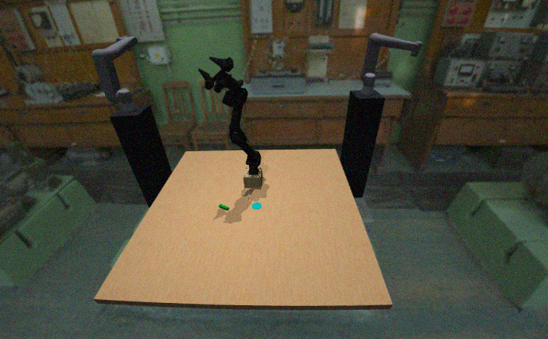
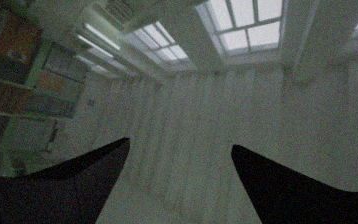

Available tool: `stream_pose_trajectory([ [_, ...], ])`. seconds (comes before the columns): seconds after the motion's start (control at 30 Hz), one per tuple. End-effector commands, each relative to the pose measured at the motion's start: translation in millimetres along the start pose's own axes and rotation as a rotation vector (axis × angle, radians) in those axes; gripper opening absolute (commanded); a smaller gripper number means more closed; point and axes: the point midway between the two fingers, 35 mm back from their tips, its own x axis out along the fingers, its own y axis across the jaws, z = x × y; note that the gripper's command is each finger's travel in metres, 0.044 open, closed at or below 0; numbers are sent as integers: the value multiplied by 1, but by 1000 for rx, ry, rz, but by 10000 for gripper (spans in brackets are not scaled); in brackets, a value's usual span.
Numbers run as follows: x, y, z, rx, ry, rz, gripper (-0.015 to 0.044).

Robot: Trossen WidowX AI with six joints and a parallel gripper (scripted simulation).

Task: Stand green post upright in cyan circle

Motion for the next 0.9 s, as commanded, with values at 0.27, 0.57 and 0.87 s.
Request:
stream_pose_trajectory([
  [0.27,-13,-8,-63,-105,192,-72,233],
  [0.57,-54,-38,-142,-324,480,-130,233],
  [0.87,-115,-83,-194,-566,764,-184,233],
])
